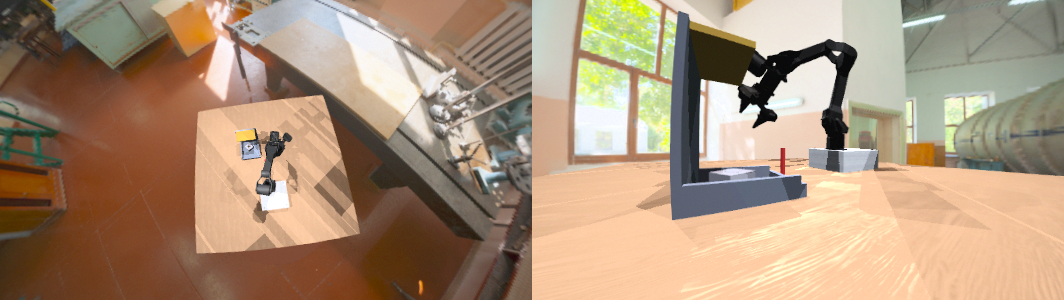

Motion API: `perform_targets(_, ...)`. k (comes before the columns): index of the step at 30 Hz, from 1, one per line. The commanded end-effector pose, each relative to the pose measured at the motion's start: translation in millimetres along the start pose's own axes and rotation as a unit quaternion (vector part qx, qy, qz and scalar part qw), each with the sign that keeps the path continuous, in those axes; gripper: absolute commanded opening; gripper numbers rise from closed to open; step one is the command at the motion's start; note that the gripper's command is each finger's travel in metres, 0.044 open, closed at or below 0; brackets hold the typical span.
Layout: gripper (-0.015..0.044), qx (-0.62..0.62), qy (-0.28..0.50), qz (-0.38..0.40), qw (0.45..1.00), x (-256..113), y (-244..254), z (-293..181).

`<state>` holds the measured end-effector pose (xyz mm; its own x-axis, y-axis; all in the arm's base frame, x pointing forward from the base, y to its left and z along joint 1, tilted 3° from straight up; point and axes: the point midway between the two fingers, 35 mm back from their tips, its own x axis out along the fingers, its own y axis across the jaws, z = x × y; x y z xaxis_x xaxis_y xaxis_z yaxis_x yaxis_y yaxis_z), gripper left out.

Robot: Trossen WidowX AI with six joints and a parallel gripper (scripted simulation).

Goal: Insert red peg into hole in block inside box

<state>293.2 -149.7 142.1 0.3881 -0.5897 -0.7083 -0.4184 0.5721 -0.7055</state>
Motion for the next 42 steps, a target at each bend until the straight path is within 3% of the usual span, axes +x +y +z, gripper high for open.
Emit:
perform_targets(1,0.0440,-0.084,-0.028,-0.010,0.996,-11.6,13.2,9.1)
perform_targets(11,0.0440,-0.261,-0.074,-0.038,0.962,-30.7,43.7,24.1)
perform_targets(21,0.0440,-0.427,-0.114,-0.077,0.894,-47.3,75.4,34.3)
perform_targets(42,0.0440,-0.711,-0.161,-0.192,0.657,-72.2,143.2,43.3)
